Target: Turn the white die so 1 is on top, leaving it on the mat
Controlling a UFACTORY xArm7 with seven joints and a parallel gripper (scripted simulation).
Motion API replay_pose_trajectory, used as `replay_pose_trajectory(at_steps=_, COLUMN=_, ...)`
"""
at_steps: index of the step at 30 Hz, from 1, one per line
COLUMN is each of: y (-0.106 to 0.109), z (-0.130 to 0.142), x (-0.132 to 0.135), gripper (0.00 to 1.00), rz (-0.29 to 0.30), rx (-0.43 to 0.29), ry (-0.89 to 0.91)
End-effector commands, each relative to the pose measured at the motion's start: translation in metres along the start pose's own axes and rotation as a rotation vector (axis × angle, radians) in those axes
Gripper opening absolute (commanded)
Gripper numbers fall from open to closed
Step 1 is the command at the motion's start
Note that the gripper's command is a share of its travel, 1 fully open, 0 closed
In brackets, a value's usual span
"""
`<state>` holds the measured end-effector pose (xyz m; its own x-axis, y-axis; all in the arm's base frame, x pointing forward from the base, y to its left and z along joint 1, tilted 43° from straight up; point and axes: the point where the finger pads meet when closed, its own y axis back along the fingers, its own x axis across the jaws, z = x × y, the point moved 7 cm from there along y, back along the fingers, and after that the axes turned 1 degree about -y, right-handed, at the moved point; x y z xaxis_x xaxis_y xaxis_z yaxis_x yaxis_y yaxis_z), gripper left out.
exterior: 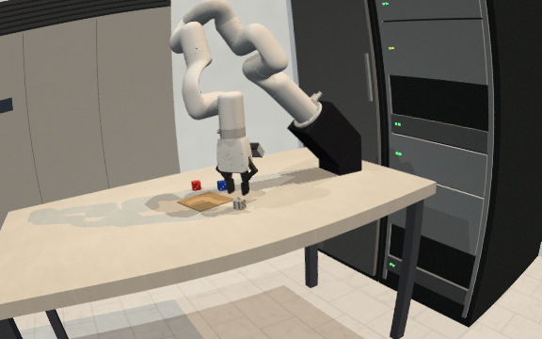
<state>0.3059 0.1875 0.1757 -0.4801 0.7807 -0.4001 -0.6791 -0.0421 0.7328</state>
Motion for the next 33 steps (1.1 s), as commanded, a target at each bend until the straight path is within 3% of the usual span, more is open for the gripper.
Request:
replay_pose_trajectory(at_steps=1, y=-0.0042, z=0.0007, x=0.0002, gripper=0.47, rz=0.0, rx=-0.004, ry=0.0)
replay_pose_trajectory(at_steps=33, y=-0.0098, z=0.0007, x=0.0001, gripper=0.47, rz=0.0, rx=-0.004, ry=0.0)
